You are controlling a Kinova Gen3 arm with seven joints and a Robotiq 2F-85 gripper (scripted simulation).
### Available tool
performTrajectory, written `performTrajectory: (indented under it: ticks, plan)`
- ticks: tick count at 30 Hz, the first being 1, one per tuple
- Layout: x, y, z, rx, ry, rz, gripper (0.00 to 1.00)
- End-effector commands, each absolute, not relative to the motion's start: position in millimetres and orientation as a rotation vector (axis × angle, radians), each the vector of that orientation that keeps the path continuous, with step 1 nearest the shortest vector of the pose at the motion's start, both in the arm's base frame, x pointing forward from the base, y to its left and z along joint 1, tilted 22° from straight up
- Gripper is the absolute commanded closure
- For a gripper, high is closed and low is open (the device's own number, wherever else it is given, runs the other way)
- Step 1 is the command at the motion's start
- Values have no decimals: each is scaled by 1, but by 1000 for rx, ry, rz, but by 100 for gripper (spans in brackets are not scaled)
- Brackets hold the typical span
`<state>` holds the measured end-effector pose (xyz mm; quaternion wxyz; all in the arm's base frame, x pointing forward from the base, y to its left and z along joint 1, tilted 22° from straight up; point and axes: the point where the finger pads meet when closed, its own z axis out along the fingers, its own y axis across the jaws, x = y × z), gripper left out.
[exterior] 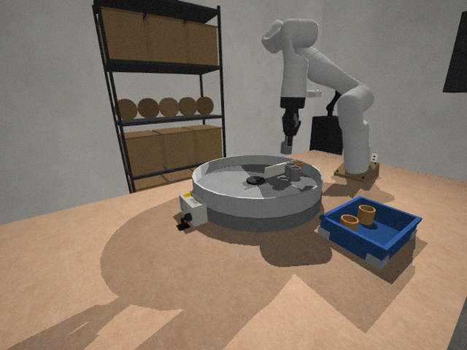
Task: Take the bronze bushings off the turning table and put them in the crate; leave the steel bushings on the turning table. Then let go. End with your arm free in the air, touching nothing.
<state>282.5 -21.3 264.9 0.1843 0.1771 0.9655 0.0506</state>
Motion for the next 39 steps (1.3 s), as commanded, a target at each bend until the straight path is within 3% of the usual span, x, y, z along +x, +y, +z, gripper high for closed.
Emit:
performTrajectory:
  ticks: [1,10,15,27,32,39]
  plan:
    - [287,-3,268,443,2742,203,100]
    - [287,-3,268,443,2742,203,100]
    - [341,-14,289,448,2740,201,100]
    - [341,-14,289,448,2740,201,100]
    - [395,-24,310,453,2738,198,100]
    - [395,-24,310,453,2738,198,100]
